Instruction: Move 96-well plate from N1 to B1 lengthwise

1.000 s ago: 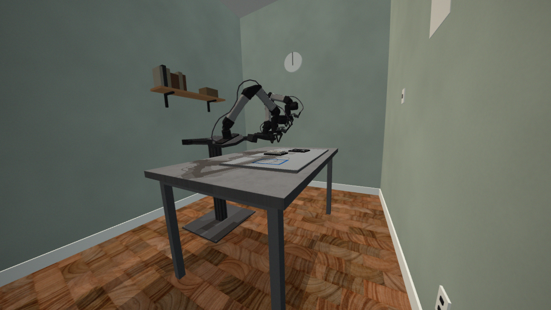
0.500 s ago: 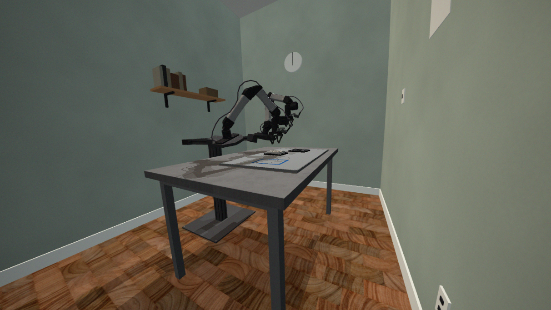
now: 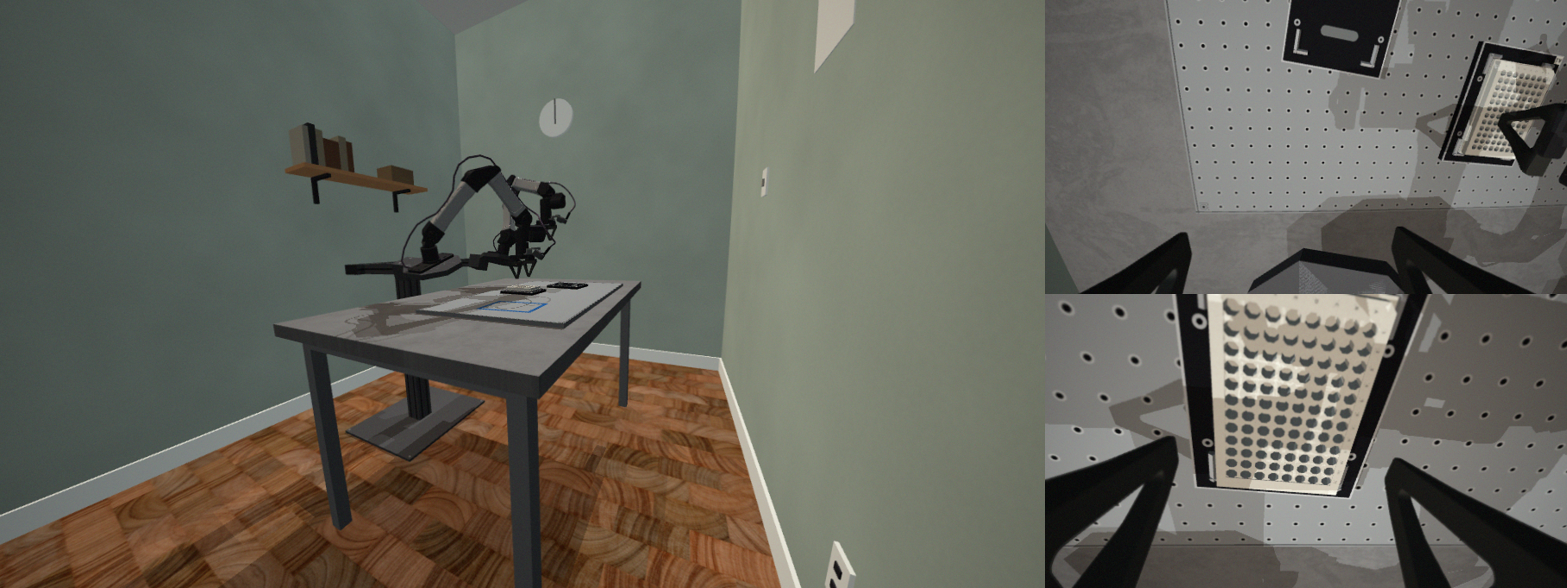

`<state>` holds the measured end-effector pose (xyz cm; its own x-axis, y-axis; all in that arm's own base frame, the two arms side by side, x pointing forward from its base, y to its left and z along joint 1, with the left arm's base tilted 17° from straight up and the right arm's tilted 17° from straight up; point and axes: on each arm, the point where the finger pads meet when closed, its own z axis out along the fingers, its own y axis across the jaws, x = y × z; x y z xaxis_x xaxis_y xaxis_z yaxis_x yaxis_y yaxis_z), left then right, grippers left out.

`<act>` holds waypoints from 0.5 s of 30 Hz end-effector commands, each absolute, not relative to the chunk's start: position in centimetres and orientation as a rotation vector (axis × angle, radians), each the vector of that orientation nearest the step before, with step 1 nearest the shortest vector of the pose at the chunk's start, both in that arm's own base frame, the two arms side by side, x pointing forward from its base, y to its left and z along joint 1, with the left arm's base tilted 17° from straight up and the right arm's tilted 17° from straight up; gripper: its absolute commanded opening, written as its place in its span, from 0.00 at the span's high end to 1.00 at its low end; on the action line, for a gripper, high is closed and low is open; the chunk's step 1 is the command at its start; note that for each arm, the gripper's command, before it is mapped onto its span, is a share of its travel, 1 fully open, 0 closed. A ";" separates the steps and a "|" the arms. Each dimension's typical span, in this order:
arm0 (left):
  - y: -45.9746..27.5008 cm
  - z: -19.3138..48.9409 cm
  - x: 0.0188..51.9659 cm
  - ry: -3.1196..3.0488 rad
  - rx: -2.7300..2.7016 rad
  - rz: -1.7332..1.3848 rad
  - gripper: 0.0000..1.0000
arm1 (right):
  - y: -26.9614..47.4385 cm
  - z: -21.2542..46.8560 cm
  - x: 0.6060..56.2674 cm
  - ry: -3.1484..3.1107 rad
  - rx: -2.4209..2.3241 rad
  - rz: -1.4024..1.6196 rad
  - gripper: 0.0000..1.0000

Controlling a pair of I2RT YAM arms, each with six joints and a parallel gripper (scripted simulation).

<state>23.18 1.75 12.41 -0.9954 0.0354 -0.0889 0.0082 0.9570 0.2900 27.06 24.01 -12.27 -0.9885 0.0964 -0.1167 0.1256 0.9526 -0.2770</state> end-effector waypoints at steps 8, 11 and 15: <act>1.8 12.5 23.1 3.021 0.048 0.446 0.00 | 22.3 -15.3 27.0 3.011 0.175 -0.472 0.00; 1.8 12.5 23.1 3.021 0.048 0.446 0.00 | 22.3 -15.8 27.1 3.010 0.176 -0.470 0.00; 1.8 12.5 23.1 3.021 0.048 0.446 0.00 | 22.1 -16.1 27.1 3.011 0.175 -0.472 0.00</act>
<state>23.18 1.75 12.41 -0.9954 0.0354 -0.0889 0.0082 0.9570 0.2900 27.23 23.32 -14.46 -0.9886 0.0967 -0.1151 0.1256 0.9520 -0.2790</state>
